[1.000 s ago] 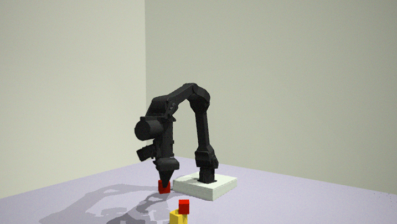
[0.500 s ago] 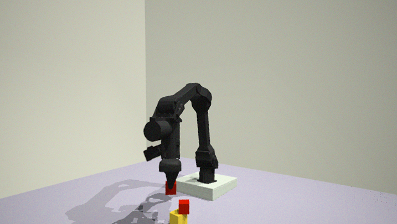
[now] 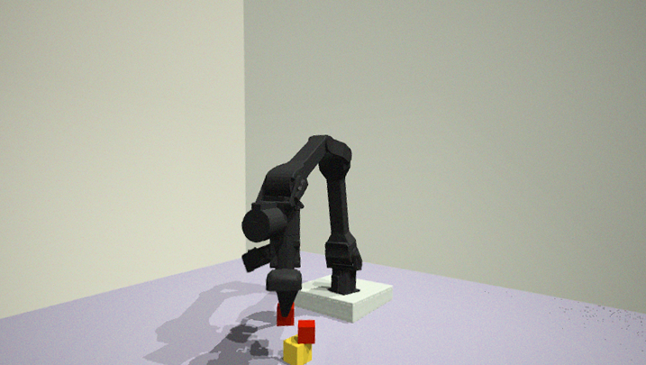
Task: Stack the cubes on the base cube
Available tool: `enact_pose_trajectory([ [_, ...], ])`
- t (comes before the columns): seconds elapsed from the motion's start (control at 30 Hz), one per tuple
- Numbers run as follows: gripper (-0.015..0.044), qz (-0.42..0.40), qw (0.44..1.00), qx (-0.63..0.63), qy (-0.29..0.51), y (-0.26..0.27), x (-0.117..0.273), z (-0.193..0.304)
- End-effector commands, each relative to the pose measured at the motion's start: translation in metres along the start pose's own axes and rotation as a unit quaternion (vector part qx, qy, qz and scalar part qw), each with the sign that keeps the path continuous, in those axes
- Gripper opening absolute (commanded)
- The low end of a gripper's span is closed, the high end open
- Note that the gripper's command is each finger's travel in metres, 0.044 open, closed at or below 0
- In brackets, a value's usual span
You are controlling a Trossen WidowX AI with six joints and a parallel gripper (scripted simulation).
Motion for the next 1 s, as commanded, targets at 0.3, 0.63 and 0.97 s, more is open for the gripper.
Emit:
enact_pose_trajectory([
  [0.3,0.0105,0.002,1.0,-0.002,0.003,-0.001,-0.009,0.001],
  [0.63,0.0105,0.002,1.0,0.001,0.003,0.0,-0.031,0.0],
  [0.97,0.0105,0.002,1.0,0.001,0.003,0.0,-0.032,0.0],
])
Point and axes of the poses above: the point midway between the two fingers, 35 mm back from their tips, its own x axis back along the fingers, its own y axis across the jaws, z = x × y, the point moved 5 cm from there along x, back along the fingers, and after that the axes turned 7 degrees about x, right-handed, at the moved point
